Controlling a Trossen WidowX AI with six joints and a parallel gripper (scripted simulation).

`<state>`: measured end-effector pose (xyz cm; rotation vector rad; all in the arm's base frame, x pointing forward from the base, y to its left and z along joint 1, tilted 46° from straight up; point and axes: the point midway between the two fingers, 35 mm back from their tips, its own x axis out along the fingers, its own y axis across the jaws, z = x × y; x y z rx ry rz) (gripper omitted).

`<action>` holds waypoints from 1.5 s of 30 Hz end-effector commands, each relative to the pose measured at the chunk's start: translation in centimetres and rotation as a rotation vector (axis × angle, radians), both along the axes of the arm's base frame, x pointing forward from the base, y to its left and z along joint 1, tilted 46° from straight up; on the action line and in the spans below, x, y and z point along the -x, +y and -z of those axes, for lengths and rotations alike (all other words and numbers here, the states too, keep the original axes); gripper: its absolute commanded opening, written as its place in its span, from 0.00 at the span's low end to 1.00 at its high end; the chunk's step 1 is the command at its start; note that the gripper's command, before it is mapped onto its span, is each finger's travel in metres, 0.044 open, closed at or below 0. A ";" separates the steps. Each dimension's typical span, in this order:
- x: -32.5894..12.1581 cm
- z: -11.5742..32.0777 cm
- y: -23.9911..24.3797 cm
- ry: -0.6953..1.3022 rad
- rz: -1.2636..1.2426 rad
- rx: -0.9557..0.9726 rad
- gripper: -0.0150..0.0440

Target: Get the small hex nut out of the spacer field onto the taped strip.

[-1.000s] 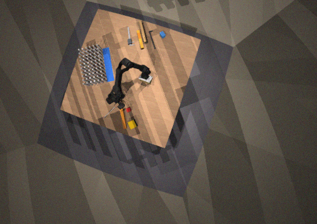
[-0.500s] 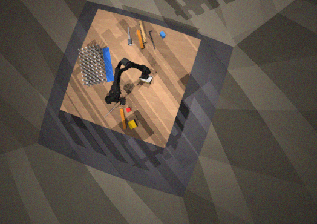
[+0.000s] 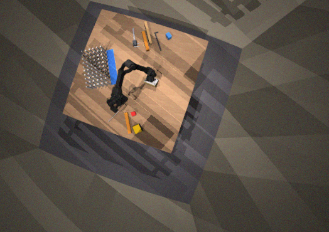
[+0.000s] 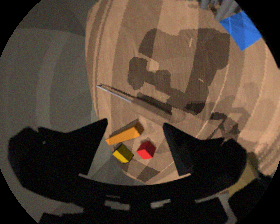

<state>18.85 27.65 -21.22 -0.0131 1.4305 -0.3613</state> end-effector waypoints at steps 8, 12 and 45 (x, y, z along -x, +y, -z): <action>-0.3 -0.3 0.1 0.443 -1.188 0.047 1.00; -0.3 -0.4 0.1 0.447 -1.200 0.046 1.00; -0.4 0.7 -0.8 0.446 -1.200 0.047 0.73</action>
